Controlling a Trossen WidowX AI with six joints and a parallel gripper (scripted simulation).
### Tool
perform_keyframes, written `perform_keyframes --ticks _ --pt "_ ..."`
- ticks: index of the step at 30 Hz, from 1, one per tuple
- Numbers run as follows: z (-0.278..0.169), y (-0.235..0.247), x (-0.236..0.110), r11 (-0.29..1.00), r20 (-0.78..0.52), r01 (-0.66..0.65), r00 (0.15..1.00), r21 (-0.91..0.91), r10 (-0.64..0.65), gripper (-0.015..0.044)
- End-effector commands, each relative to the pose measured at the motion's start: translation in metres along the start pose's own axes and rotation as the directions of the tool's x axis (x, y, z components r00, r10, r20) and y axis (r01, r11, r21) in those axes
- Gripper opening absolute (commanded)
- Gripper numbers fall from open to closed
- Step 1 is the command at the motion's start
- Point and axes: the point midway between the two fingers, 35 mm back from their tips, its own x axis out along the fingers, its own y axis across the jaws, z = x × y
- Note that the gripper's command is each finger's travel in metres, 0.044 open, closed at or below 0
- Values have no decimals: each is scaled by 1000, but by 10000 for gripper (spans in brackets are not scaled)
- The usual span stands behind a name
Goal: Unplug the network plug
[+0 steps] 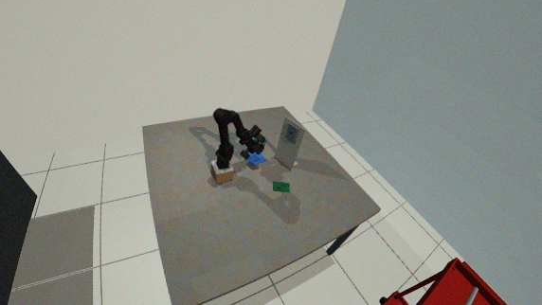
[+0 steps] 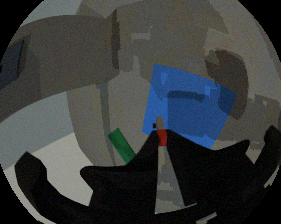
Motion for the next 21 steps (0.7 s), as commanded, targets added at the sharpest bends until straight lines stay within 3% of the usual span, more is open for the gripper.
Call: perform_keyframes --ticks 1,21 --pt "0 -5 4 1000 -1 9 1000 3 -9 0" --pt "0 -16 17 1000 -3 10 1000 4 -10 0"
